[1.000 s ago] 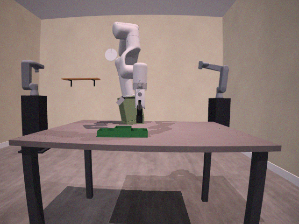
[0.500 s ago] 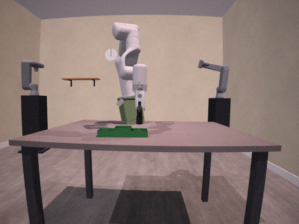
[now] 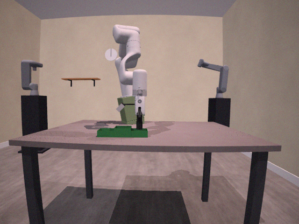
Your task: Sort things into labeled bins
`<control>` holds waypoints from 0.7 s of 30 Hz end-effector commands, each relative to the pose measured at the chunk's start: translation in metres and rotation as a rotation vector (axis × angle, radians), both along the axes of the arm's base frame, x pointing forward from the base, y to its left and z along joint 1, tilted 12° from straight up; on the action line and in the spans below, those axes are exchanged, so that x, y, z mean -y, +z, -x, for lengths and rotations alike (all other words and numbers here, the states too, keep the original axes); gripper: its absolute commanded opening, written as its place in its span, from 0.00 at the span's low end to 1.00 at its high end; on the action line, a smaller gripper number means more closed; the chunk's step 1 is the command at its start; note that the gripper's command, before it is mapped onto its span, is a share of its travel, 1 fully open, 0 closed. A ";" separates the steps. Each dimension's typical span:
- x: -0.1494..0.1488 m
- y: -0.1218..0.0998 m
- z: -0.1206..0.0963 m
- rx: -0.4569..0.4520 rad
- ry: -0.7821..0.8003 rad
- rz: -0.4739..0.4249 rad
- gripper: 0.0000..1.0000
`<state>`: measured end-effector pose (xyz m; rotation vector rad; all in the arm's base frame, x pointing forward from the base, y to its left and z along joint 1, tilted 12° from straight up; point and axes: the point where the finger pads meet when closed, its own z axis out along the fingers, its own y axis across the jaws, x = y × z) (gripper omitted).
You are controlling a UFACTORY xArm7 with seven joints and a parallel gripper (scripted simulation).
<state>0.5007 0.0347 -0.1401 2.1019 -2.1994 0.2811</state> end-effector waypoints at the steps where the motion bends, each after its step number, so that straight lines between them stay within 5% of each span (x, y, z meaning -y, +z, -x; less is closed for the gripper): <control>1: 0.001 -0.007 -0.003 0.005 0.001 -0.001 0.00; 21: 0.002 -0.016 -0.004 0.005 0.001 -0.001 0.00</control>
